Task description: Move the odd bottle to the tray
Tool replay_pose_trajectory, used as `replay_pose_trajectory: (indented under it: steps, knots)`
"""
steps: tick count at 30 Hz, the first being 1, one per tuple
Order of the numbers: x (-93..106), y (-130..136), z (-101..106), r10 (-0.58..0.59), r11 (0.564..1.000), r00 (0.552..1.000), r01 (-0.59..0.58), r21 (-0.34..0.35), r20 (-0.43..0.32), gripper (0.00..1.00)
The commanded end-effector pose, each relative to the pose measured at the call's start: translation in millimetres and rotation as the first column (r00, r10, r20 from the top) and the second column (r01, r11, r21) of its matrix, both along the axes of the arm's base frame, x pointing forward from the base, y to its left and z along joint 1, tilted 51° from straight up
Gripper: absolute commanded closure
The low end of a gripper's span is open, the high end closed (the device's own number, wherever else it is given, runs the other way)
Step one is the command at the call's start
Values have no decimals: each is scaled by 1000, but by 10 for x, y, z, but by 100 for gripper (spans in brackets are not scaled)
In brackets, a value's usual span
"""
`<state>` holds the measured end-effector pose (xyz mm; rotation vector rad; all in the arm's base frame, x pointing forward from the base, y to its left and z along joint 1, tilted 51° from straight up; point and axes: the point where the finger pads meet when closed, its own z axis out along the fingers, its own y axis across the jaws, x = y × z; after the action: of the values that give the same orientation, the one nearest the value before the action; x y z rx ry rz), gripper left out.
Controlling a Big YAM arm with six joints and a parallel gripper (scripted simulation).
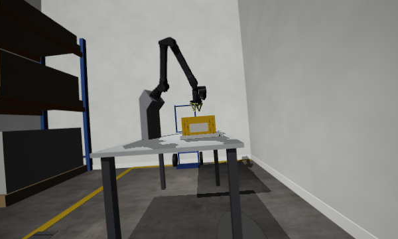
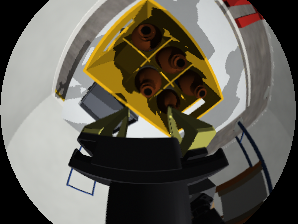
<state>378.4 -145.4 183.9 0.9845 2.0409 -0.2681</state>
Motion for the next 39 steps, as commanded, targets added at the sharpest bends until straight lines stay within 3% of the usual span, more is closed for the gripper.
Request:
replay_pose_trajectory:
  steps: [1,39]
  knots:
    - [89,-79,83,-14,1000,1000,14,-1,22,39]
    - [316,-268,-184,-7,1000,1000,7,-7,13,39]
